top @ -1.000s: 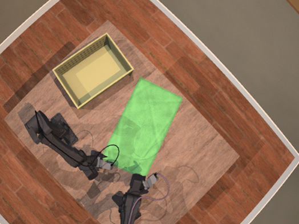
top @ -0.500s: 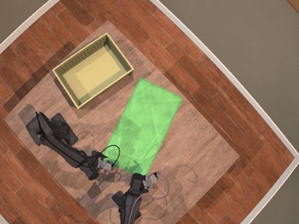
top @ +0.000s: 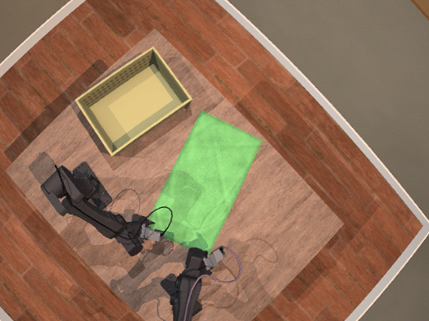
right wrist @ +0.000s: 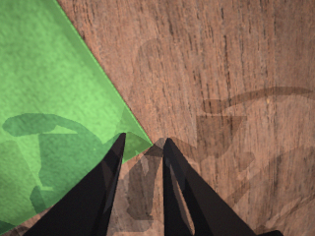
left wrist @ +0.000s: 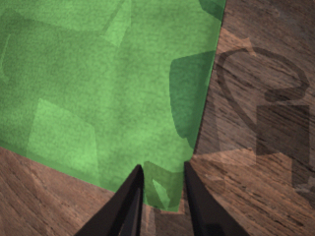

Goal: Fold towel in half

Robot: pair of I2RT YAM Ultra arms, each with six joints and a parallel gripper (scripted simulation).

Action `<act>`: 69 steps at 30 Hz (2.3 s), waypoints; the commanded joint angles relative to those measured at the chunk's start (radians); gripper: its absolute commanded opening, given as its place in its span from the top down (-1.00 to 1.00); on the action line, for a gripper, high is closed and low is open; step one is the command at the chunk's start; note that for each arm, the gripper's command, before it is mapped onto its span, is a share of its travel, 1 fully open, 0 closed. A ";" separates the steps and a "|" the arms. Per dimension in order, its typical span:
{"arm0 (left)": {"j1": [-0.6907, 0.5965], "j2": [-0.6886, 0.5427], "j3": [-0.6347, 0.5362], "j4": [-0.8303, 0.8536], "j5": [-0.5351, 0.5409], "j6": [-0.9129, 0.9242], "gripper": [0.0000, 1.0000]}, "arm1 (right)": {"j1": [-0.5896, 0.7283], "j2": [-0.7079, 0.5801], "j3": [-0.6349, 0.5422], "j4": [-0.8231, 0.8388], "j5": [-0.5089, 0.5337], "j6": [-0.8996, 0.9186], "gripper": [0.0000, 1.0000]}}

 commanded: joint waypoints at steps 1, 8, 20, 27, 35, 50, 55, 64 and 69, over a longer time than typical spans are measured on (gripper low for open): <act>-0.015 0.025 -0.023 0.043 -0.019 -0.011 0.32 | -0.020 0.039 -0.011 0.066 -0.002 -0.013 0.32; -0.002 0.008 -0.011 0.058 -0.010 0.005 0.32 | -0.025 0.050 -0.020 0.081 -0.005 -0.019 0.32; -0.002 0.015 -0.031 0.069 -0.019 -0.005 0.32 | -0.027 0.051 -0.030 0.105 0.003 -0.024 0.32; -0.002 0.015 -0.031 0.069 -0.019 -0.005 0.45 | -0.022 0.039 -0.037 0.114 0.018 -0.024 0.32; 0.016 0.019 -0.036 0.082 -0.005 0.014 0.63 | -0.022 0.044 -0.037 0.093 0.006 -0.023 0.52; 0.042 -0.010 -0.060 0.079 0.022 0.047 0.99 | 0.033 0.103 -0.009 0.119 0.032 0.033 1.00; -0.012 0.013 -0.003 0.058 -0.014 -0.001 1.00 | 0.052 0.066 -0.008 0.102 0.050 0.048 1.00; 0.074 -0.092 -0.065 0.062 0.054 0.067 1.00 | 0.052 0.157 0.081 0.100 0.022 0.018 1.00; 0.152 -0.198 -0.088 0.053 0.141 0.148 1.00 | 0.013 0.086 0.128 0.064 -0.010 0.011 1.00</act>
